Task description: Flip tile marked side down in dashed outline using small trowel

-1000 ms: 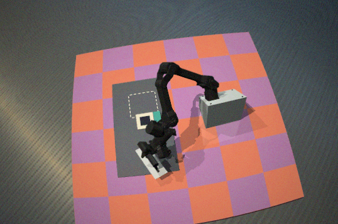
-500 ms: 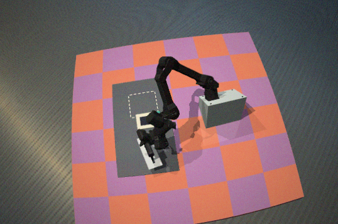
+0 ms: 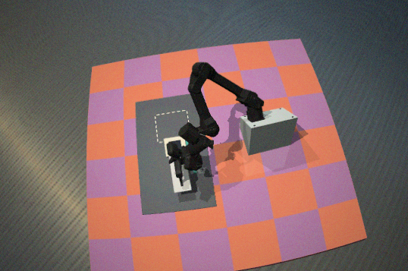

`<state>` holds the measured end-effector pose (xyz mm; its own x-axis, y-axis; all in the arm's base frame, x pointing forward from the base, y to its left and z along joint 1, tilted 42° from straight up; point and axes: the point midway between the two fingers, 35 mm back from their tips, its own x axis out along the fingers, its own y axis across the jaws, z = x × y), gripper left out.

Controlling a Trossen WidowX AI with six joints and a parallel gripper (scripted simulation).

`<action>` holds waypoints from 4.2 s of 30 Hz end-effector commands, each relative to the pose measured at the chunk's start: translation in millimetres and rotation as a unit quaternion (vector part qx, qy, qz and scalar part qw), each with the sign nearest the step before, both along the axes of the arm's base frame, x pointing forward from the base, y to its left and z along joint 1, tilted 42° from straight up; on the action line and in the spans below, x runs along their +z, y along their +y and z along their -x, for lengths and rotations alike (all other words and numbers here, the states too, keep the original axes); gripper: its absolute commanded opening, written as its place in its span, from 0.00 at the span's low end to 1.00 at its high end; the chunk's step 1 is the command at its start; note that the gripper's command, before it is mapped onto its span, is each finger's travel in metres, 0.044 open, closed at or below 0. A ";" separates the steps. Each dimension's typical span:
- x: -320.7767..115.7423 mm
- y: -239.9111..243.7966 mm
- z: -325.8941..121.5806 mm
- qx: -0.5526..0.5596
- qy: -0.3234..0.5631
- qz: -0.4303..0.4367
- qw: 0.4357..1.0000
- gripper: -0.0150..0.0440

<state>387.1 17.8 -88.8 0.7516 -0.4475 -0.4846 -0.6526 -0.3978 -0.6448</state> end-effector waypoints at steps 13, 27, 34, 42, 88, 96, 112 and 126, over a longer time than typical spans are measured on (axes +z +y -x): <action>-11.6 -12.5 -0.2 -0.001 -0.008 -0.005 1.000 0.25; -26.3 -26.2 1.2 -0.001 -0.008 -0.005 1.000 0.25; -20.4 -32.9 1.5 -0.001 -0.008 -0.005 1.000 0.25; -11.8 -42.7 2.5 -0.001 -0.007 -0.004 1.000 0.25; 53.3 -48.2 7.4 -0.003 -0.003 0.048 0.999 0.25; 71.3 -55.2 8.9 -0.003 -0.003 0.048 0.999 0.25; 98.1 -84.6 13.0 -0.003 -0.003 0.050 0.999 0.25; 92.4 -62.6 8.9 -0.004 -0.001 0.047 0.999 0.25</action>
